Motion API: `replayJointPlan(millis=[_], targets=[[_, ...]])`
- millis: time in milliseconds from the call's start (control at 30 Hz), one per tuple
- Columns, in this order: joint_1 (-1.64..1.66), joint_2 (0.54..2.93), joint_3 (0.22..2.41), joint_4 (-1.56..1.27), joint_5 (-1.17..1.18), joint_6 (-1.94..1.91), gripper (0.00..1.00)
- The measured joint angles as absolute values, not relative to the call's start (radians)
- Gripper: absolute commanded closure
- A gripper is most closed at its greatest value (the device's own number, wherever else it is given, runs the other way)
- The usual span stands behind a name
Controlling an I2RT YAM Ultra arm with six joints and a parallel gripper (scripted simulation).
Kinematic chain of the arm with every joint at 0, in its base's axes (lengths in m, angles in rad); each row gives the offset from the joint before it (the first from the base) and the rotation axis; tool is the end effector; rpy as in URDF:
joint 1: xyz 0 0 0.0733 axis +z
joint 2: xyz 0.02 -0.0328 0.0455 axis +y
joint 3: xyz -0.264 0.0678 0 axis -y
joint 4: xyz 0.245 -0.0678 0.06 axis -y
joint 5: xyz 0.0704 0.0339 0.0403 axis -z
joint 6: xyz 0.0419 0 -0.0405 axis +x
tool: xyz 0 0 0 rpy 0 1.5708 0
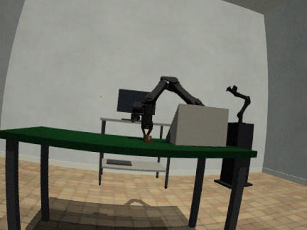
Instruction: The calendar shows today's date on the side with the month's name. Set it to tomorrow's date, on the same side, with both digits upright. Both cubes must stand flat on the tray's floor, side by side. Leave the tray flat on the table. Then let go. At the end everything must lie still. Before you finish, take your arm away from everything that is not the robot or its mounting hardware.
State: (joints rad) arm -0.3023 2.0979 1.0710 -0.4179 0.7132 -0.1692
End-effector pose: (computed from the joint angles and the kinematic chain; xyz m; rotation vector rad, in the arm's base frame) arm 0.3201 -0.1274 0.0671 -0.2603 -2.8831 1.0909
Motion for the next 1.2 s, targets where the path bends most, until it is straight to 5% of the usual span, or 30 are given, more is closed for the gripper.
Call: replayJointPlan(millis=[1200], targets=[[-0.307, 2.105, 1.068, -0.403, 0.713, -0.178, 0.74]])
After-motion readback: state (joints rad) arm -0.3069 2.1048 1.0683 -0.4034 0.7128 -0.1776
